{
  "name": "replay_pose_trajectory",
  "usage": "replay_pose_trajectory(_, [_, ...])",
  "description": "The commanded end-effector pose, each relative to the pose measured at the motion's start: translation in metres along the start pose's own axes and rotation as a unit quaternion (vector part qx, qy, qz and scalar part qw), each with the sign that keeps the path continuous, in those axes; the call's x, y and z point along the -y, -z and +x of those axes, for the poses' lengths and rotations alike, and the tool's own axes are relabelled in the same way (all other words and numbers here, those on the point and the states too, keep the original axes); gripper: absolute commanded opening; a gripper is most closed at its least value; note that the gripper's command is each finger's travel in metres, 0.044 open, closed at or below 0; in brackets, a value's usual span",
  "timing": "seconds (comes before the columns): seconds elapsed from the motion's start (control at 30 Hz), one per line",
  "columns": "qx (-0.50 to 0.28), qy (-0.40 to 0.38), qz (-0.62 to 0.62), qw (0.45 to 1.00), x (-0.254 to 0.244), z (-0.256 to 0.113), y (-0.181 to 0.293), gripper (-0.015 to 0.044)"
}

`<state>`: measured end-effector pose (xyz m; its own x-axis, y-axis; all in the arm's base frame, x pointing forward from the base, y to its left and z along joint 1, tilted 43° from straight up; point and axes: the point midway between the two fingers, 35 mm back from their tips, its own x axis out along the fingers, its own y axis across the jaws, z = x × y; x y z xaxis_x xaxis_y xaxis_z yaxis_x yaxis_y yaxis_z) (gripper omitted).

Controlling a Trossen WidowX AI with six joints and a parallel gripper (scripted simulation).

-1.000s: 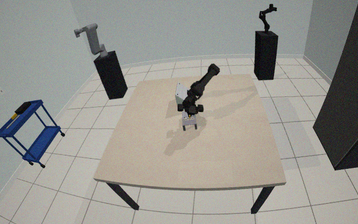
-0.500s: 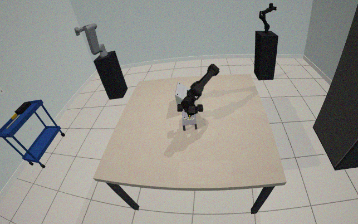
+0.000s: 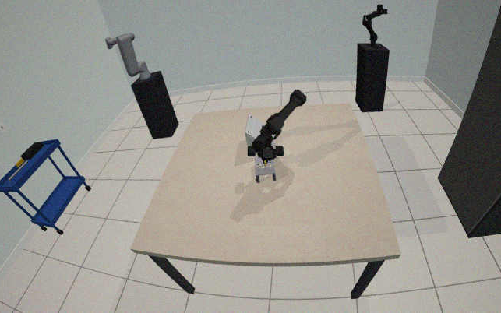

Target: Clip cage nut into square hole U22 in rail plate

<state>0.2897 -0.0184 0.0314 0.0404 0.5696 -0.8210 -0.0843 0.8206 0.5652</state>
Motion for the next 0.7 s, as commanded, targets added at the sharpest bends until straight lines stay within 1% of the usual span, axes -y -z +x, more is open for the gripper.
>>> replay_pose_trajectory(0.0, [-0.002, -0.009, 0.000, 1.000, 0.0008, 0.0017, 0.0003, 0.0023])
replay_pose_trajectory(0.67, [-0.002, 0.007, 0.000, 1.000, -0.0009, 0.0014, 0.0002, 0.0023])
